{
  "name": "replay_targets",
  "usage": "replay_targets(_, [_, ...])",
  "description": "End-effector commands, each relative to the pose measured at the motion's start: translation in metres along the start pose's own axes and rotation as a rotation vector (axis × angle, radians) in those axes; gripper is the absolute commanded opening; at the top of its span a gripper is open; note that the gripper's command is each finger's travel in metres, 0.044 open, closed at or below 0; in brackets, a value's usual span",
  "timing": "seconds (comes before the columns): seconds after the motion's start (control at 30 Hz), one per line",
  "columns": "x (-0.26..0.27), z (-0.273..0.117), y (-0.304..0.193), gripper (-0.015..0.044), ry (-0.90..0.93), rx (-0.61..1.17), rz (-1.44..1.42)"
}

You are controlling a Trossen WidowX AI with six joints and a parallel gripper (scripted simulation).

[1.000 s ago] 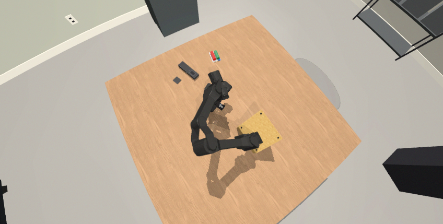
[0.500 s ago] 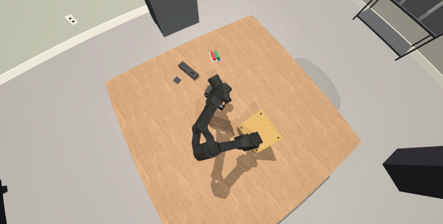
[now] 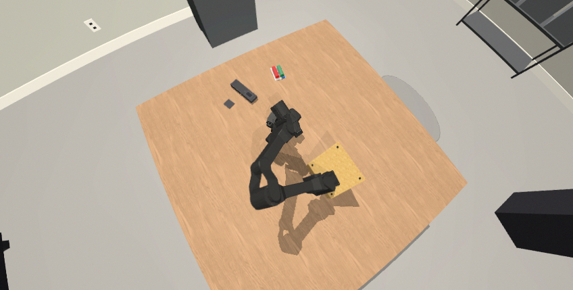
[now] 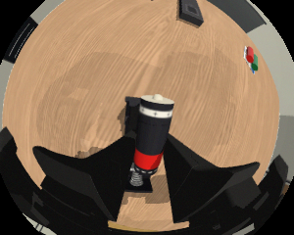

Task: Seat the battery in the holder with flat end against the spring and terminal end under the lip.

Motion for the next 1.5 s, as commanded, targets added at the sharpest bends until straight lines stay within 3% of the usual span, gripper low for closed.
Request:
replay_targets(0.0, [0.001, 0.002, -0.003, 0.0081, 0.001, -0.022, 0.007])
replay_targets(1.47, [0.012, 0.005, -0.035, 0.0081, -0.030, -0.164, 0.020])
Point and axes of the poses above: the point midway between the two fingers, 35 mm back from their tips, its own z axis out along the fingers, its own x axis across the jaws, y = z × x, the point moved 8 cm from there along -z, back along the fingers, and after that the axes turned 6 degrees about -z, right-handed, at the moved point
